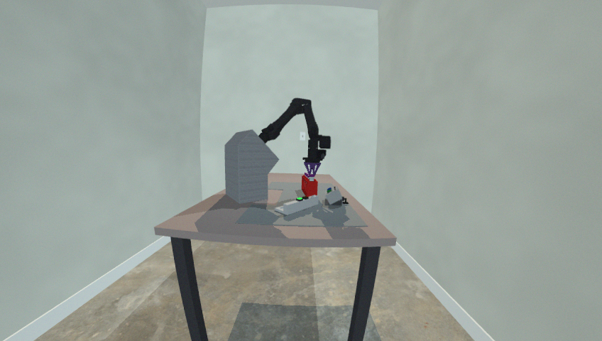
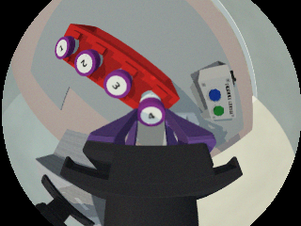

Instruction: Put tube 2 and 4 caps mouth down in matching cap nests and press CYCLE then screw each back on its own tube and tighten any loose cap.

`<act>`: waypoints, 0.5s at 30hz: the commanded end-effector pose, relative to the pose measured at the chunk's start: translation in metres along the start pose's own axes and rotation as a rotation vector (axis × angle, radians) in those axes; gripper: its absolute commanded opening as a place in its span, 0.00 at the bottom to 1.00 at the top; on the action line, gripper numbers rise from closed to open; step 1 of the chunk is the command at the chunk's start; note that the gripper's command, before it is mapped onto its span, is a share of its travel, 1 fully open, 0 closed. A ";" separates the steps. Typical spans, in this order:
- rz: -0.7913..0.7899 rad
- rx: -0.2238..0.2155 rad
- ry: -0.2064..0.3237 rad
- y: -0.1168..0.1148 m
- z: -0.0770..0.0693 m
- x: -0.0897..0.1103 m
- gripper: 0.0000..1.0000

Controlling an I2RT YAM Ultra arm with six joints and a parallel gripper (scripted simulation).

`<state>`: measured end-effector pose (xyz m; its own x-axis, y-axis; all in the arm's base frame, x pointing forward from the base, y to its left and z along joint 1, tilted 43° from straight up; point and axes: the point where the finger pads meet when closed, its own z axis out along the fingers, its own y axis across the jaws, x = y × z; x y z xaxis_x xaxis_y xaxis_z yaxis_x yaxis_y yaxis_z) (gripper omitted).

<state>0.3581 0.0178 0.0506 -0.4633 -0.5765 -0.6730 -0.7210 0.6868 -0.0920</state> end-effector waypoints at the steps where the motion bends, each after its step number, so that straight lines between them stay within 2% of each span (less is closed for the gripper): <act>1: 0.000 0.008 -0.008 -0.003 -0.003 -0.002 0.00; 15: 0.000 0.008 -0.008 -0.002 0.002 -0.002 0.00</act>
<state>0.3603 0.0194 0.0483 -0.4617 -0.5742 -0.6761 -0.7203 0.6875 -0.0920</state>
